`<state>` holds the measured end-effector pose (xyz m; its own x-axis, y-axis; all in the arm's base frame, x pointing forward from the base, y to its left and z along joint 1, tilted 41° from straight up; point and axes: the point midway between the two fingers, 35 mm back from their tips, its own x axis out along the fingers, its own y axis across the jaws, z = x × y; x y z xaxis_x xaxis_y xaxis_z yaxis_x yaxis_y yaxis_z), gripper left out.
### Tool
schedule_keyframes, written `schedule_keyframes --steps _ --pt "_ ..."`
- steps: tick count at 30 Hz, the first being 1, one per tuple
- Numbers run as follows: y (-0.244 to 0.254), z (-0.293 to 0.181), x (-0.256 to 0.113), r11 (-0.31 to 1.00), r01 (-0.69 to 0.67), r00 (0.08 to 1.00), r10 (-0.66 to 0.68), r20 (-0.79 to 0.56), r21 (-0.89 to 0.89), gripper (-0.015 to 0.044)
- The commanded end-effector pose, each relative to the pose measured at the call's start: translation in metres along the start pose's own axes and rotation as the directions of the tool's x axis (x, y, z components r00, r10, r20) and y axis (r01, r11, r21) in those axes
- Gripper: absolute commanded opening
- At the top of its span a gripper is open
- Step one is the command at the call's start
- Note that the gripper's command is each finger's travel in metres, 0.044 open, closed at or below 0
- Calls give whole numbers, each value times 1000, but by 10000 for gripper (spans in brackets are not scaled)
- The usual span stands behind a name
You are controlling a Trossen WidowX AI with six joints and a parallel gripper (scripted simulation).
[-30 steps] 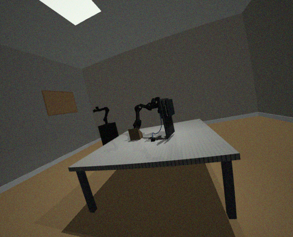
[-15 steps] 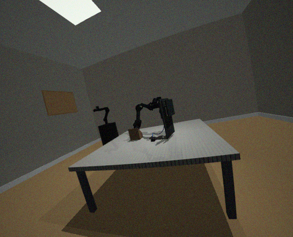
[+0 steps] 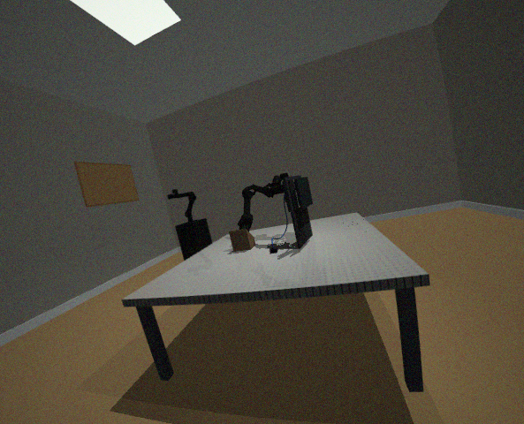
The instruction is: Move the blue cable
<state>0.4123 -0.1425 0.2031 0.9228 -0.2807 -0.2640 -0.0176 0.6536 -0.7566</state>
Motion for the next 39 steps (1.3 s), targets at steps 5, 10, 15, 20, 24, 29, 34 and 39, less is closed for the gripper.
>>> schedule_keyframes --steps 5,10,15,20,24,29,34,39 --pt "0 0 0 1000 -1 1000 1 0 0 86" --pt "0 0 0 1000 -1 1000 1 0 0 53" --pt "0 0 0 1000 -1 1000 1 0 0 19" --pt "0 0 0 1000 -1 1000 1 0 0 0" --pt "1 0 1 1000 -2 1000 2 -2 2 0" --pt "2 0 -3 1000 -3 1000 3 -4 4 0" --pt "2 -1 -5 1000 -3 1000 3 -4 4 0" --pt "2 -2 -8 1000 -3 1000 3 -4 4 0"
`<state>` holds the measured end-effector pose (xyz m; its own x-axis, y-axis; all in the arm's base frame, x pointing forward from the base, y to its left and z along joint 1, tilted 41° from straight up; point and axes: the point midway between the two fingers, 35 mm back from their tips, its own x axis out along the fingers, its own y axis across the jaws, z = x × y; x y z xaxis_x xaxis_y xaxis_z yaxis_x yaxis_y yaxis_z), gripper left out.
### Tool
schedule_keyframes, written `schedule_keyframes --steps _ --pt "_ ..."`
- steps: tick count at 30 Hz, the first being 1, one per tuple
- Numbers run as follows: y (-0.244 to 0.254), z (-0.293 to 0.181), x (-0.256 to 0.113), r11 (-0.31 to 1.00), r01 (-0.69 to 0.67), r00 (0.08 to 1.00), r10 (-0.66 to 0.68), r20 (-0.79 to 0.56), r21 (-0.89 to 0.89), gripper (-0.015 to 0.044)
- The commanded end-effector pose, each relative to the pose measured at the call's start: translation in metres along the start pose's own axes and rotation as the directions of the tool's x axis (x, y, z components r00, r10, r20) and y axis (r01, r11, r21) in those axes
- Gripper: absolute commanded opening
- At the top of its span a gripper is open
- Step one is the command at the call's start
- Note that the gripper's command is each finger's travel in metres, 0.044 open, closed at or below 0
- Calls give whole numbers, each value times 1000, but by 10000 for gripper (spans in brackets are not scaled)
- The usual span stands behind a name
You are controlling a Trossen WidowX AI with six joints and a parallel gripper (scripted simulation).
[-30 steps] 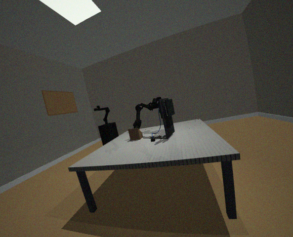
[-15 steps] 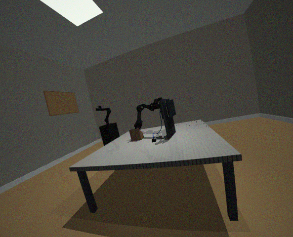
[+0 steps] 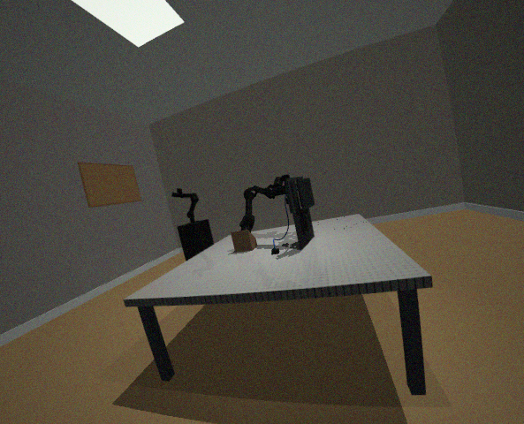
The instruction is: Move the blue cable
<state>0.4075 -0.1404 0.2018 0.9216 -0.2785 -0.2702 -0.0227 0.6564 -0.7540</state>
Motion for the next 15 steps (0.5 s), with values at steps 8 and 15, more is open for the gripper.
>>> schedule_keyframes --steps 8,15 --pt "0 -2 -7 1000 3 1000 -3 -2 2 0" --pt "0 -3 -10 1000 2 1000 -2 -2 2 0"
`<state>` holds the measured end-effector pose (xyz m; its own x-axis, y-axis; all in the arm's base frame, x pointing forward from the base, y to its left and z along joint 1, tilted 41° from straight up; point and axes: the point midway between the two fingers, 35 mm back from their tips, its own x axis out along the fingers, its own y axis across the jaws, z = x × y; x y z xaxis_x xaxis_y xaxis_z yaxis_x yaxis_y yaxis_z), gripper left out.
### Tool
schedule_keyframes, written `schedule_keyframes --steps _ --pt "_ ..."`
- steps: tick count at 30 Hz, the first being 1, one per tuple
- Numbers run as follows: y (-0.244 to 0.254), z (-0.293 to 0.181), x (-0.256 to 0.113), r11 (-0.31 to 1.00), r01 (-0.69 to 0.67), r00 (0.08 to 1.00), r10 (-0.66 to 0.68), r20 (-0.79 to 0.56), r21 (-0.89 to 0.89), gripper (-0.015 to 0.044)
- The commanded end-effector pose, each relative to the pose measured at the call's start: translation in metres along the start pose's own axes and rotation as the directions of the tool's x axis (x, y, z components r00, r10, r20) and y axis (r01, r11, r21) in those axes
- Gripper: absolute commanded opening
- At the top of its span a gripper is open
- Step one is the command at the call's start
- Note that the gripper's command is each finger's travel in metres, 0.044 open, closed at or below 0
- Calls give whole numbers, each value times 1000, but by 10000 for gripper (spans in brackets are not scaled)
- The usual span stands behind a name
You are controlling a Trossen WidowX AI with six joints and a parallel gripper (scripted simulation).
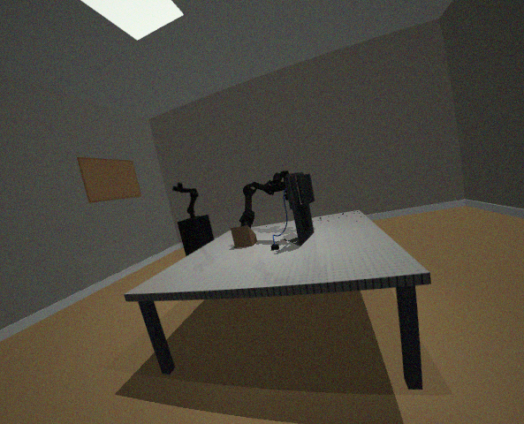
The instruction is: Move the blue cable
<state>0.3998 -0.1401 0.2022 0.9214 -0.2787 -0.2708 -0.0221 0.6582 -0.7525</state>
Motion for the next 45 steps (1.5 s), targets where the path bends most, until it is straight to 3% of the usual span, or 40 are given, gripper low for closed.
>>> schedule_keyframes --steps 1,45 --pt "0 -1 -3 1000 3 1000 -3 -1 0 0" --pt "0 -11 -25 1000 1 1000 -2 -3 -1 0"
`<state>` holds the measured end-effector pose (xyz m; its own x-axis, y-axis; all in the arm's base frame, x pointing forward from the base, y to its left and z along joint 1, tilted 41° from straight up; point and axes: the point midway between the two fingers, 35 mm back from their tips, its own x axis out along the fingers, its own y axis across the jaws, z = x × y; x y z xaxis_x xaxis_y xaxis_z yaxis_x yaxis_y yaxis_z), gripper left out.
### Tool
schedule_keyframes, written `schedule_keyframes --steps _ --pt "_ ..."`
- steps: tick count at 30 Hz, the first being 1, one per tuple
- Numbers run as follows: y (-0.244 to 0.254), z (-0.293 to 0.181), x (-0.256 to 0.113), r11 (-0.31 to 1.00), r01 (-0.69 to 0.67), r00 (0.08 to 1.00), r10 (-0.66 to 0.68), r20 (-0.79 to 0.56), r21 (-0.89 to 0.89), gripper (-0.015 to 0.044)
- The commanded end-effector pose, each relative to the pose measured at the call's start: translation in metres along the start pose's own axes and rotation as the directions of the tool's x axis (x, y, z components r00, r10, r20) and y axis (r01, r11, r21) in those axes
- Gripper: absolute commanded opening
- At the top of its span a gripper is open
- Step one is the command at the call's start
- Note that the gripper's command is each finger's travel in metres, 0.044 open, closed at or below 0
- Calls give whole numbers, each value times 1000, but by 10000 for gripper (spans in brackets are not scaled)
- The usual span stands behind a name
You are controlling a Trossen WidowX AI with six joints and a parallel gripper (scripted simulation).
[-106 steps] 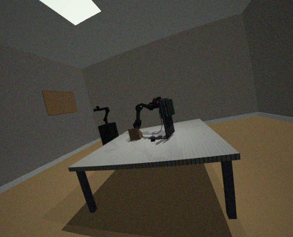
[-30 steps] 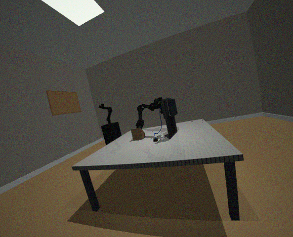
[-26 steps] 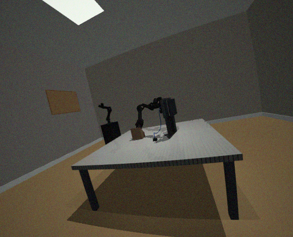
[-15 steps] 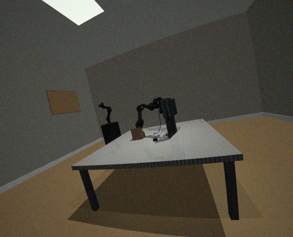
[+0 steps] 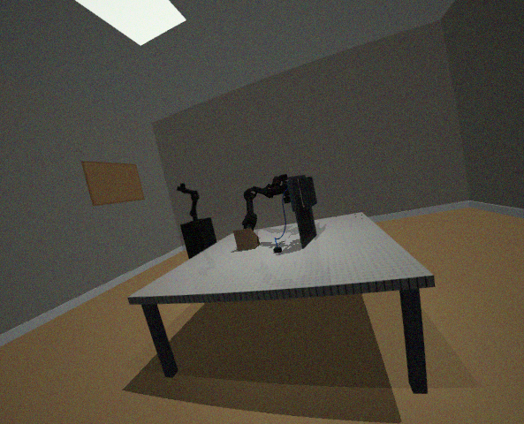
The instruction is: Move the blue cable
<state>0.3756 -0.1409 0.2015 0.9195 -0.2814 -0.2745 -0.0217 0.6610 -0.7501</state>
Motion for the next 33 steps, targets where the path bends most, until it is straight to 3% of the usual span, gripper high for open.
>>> schedule_keyframes --steps 1,33 --pt "-1 -1 -3 1000 3 1000 -3 2 -5 0" --pt "-1 -12 -18 1000 2 1000 -2 1 -5 0"
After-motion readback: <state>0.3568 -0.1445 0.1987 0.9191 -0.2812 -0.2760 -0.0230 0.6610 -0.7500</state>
